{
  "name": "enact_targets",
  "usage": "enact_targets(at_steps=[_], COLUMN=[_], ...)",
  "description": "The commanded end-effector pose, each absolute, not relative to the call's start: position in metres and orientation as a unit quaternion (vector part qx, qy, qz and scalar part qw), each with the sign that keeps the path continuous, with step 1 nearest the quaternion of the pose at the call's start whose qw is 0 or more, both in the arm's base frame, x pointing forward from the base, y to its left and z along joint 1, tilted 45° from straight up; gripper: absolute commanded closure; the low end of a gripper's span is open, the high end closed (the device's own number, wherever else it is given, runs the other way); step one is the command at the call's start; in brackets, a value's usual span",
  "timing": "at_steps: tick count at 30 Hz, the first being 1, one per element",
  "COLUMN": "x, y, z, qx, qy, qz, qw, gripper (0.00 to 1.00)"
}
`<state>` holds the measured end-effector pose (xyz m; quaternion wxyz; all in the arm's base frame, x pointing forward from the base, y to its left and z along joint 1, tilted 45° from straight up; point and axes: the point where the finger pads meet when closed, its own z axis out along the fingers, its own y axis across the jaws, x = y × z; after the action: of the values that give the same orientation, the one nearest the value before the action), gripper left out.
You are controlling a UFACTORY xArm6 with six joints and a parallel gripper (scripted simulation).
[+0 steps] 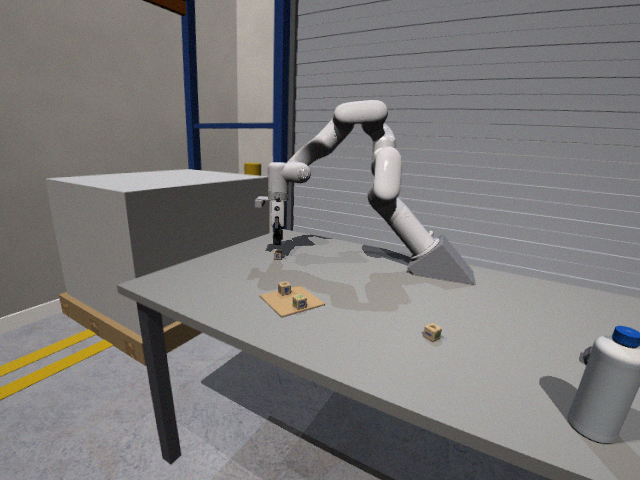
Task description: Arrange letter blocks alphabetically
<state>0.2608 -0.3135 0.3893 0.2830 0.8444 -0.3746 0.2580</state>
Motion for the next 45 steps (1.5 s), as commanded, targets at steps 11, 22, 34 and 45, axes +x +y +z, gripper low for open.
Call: enact_targets(at_steps=[11, 22, 34, 45], x=[0.265, 0.267, 0.267, 0.268], y=[-0.325, -0.331, -0.332, -0.334], z=[0.379, 0.373, 0.371, 0.370], qx=[0.844, 0.844, 0.844, 0.844], qy=[-0.374, -0.374, -0.374, -0.374], qz=[0.260, 0.260, 0.260, 0.260], qw=[0.283, 0.283, 0.283, 0.283], gripper=[0.31, 0.31, 0.31, 0.31])
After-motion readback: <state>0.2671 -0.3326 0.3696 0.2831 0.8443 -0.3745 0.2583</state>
